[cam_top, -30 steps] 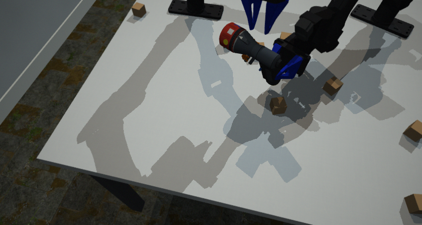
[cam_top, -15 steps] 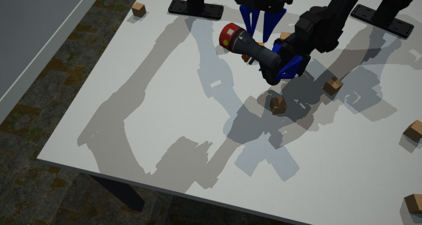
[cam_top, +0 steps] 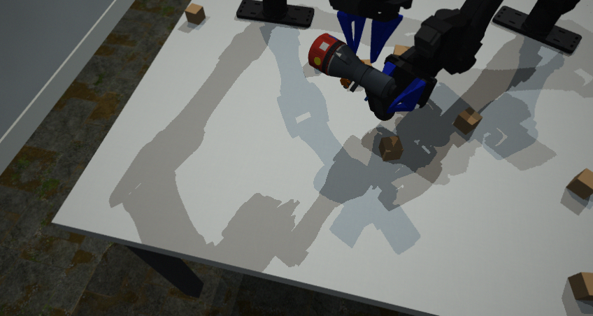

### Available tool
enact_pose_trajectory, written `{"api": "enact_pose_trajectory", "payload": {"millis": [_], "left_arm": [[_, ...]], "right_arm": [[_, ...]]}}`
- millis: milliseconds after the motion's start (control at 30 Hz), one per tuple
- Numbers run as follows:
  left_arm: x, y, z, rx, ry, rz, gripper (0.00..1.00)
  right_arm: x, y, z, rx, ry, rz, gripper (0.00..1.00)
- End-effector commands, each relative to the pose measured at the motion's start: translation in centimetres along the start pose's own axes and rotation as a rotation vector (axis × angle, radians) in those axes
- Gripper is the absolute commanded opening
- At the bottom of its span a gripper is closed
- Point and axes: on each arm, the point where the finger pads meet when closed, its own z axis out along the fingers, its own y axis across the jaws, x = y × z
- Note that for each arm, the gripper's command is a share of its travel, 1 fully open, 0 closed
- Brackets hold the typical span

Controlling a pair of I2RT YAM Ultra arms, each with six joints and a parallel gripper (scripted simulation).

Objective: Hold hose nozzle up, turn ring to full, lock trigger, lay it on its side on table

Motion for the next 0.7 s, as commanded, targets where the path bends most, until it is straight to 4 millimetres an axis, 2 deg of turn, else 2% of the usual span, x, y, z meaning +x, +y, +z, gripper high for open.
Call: {"api": "enact_pose_trajectory", "payload": {"millis": [0, 33, 100, 167, 300, 433, 667], "left_arm": [[-5.4, -0.2, 1.0, 0.005, -0.159, -0.051, 0.36], [-5.4, -0.1, 1.0, 0.005, -0.159, -0.051, 0.36], [-5.4, -0.1, 1.0, 0.005, -0.159, -0.051, 0.36], [-5.4, -0.1, 1.0, 0.005, -0.159, -0.051, 0.36], [-5.4, -0.1, 1.0, 0.005, -0.159, -0.051, 0.36], [-5.4, -0.4, 1.0, 0.010, -0.159, -0.052, 0.36], [-5.4, -0.4, 1.0, 0.010, -0.159, -0.052, 0.36]], "right_arm": [[-1.8, 1.3, -0.9, -0.058, -0.047, 0.020, 0.37], [-1.7, 1.2, -0.4, -0.047, -0.044, 0.019, 0.37], [-1.9, 1.2, -1.3, -0.065, -0.052, 0.024, 0.37], [-1.6, 1.4, -0.2, -0.044, -0.041, 0.014, 0.37], [-1.4, 1.5, -0.8, -0.057, -0.042, 0.008, 0.37], [-1.5, 1.7, -0.3, -0.048, -0.038, 0.009, 0.37], [-1.0, 2.1, -0.6, -0.047, -0.030, -0.010, 0.37]]}}
